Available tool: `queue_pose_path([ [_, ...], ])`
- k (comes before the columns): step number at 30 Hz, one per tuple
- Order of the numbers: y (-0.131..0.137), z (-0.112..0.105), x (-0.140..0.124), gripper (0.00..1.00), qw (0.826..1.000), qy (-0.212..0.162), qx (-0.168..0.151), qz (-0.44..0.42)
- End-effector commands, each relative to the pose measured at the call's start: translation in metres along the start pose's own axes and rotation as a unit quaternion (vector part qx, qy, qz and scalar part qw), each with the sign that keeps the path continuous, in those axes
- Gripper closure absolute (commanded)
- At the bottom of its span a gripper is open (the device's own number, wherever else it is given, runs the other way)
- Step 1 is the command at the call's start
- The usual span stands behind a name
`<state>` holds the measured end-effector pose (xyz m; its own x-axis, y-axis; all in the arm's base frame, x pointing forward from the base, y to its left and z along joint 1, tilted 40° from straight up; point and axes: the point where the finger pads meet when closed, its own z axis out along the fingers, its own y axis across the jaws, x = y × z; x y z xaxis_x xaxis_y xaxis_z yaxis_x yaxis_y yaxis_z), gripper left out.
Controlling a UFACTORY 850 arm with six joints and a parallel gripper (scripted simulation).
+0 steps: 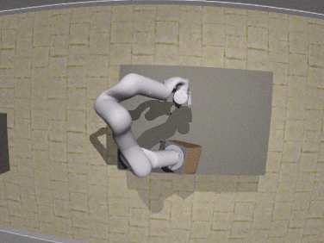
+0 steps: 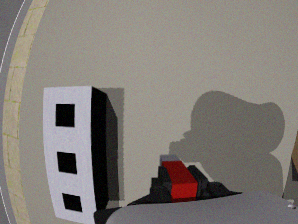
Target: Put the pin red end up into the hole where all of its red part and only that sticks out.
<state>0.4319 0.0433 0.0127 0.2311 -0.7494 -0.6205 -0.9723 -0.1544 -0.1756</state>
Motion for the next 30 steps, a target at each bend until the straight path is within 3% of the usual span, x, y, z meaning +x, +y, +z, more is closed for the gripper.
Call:
queue_pose_path([
  [1,0.000,-0.002,0.000,1.00,1.000,0.000,0.000,0.000],
  [8,0.000,-0.002,0.000,1.00,1.000,0.000,0.000,0.000],
  [9,0.000,-0.072,0.000,1.00,1.000,0.000,0.000,0.000],
  [12,0.000,-0.077,0.000,1.00,1.000,0.000,0.000,0.000],
  [14,0.000,-0.098,0.000,1.00,1.000,0.000,0.000,0.000],
  [25,0.000,-0.102,0.000,1.00,1.000,0.000,0.000,0.000],
  [26,0.000,-0.169,0.000,1.00,1.000,0.000,0.001,0.000],
  [30,0.000,-0.186,0.000,1.00,1.000,0.000,0.001,0.000],
])
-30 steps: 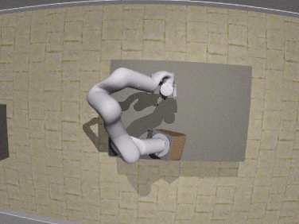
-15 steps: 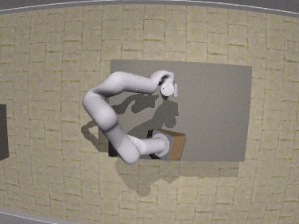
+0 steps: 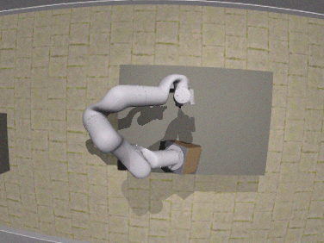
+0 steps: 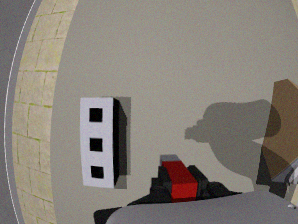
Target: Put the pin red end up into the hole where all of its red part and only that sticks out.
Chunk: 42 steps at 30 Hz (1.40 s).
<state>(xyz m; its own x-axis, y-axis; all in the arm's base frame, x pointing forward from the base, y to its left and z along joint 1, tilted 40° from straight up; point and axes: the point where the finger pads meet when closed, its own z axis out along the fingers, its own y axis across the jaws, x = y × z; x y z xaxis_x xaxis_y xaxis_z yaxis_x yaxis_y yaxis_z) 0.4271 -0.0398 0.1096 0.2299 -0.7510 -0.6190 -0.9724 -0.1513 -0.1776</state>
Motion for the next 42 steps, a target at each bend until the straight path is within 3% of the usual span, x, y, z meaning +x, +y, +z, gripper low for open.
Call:
queue_pose_path([
  [1,-0.001,-0.060,-0.001,1.00,1.000,-0.001,-0.001,0.000],
  [12,-0.001,-0.060,-0.001,1.00,1.000,-0.001,-0.001,0.000],
  [13,-0.064,-0.059,0.029,1.00,1.000,0.000,-0.001,-0.001],
  [16,-0.070,-0.059,0.032,1.00,1.000,0.000,-0.001,-0.001],
  [19,-0.099,-0.059,0.045,1.00,1.000,0.000,-0.001,-0.001],
  [29,-0.101,-0.059,0.046,1.00,1.000,0.000,-0.001,-0.001],
  [30,-0.131,-0.059,0.061,1.00,1.000,-0.001,-0.001,0.000],
  [42,-0.131,-0.059,0.061,1.00,1.000,-0.001,-0.001,0.000],
])
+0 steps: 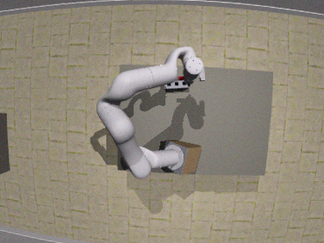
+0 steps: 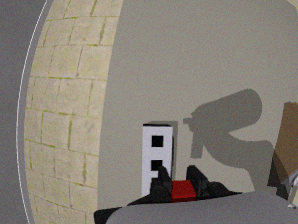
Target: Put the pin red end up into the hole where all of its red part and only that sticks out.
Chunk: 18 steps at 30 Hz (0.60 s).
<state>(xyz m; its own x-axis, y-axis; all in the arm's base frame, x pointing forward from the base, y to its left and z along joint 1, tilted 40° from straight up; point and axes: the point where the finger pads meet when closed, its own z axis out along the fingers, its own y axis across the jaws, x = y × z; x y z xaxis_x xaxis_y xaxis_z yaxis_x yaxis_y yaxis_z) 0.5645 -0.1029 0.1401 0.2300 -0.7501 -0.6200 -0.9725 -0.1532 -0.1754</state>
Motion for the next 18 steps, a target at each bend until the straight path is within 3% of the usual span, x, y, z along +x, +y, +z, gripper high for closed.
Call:
queue_pose_path([
  [1,-0.002,-0.001,0.001,1.00,1.000,0.000,0.000,0.000],
  [4,-0.002,-0.001,0.001,1.00,1.000,0.000,0.000,0.000],
  [5,-0.001,0.069,0.001,1.00,1.000,0.000,0.001,-0.001],
  [8,-0.002,0.078,0.001,1.00,1.000,0.000,0.001,-0.001],
  [12,-0.002,0.126,0.001,1.00,1.000,0.000,0.001,-0.001],
  [18,-0.002,0.126,0.001,1.00,1.000,0.000,0.001,-0.001],
])
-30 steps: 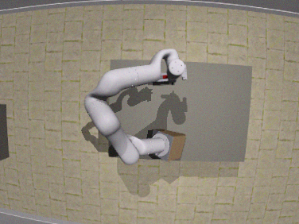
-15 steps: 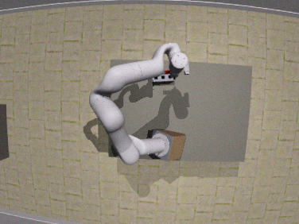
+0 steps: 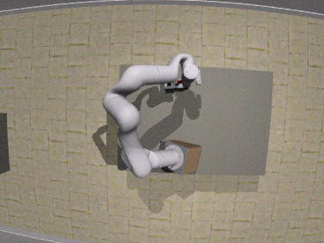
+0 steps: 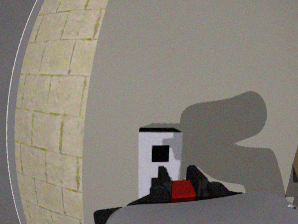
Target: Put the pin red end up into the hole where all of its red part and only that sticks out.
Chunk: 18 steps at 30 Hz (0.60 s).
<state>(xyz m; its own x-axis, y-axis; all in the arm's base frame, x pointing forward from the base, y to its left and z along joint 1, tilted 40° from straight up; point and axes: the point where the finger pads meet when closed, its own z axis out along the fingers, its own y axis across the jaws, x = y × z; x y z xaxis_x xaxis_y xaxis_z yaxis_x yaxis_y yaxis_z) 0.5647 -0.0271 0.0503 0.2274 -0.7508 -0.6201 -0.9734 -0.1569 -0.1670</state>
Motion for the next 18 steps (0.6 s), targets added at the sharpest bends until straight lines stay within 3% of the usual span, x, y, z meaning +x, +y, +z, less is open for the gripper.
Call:
queue_pose_path([
  [1,-0.006,0.009,0.002,1.00,1.000,0.000,0.005,-0.002],
  [3,-0.006,0.009,0.002,1.00,1.000,0.000,0.005,-0.002],
  [4,-0.006,0.029,0.001,1.00,1.000,0.001,0.002,-0.001],
  [18,-0.006,0.029,0.001,1.00,1.000,0.001,0.002,-0.001],
])
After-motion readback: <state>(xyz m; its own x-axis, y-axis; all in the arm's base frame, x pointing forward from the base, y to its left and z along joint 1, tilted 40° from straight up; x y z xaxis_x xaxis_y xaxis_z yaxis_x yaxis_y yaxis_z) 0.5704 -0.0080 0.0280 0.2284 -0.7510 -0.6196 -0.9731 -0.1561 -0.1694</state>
